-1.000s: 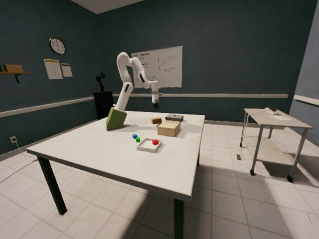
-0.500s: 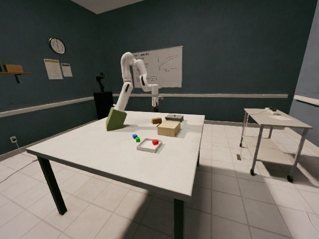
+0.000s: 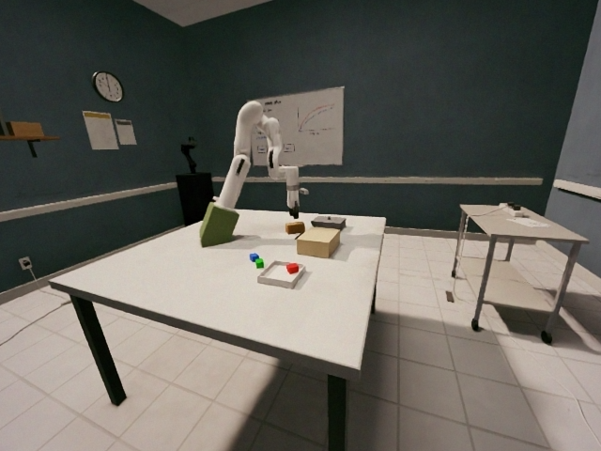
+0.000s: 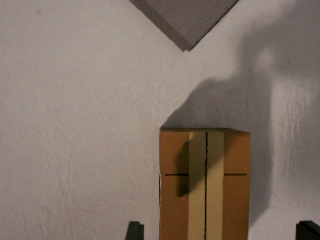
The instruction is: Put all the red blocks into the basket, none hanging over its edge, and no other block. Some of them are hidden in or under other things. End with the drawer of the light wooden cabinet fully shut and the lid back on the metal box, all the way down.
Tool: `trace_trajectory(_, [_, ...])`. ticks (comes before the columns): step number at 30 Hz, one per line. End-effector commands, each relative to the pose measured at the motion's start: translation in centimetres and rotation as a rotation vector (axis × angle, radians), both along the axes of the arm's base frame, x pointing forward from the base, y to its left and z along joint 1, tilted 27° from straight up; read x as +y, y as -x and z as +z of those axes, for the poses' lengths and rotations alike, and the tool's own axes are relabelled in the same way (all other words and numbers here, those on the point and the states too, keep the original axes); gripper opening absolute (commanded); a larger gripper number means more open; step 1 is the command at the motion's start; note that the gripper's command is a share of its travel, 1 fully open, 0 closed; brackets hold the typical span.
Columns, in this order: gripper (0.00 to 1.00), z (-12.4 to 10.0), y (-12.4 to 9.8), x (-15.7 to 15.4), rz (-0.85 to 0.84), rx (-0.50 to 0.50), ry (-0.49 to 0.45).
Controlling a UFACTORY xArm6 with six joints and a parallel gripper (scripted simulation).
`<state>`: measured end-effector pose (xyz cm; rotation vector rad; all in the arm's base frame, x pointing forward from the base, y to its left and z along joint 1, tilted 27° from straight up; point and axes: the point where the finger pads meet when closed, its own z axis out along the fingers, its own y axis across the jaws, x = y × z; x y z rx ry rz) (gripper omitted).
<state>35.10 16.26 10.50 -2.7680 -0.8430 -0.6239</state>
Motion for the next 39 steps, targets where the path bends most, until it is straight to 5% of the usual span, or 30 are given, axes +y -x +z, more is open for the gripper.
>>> trace_trajectory(1, [0.9,-0.93,-0.65,0.51,0.006,-0.008,-0.017])
trace_trajectory(39, [0.9,-1.75,-0.97,0.79,0.006,-0.008,-0.017])
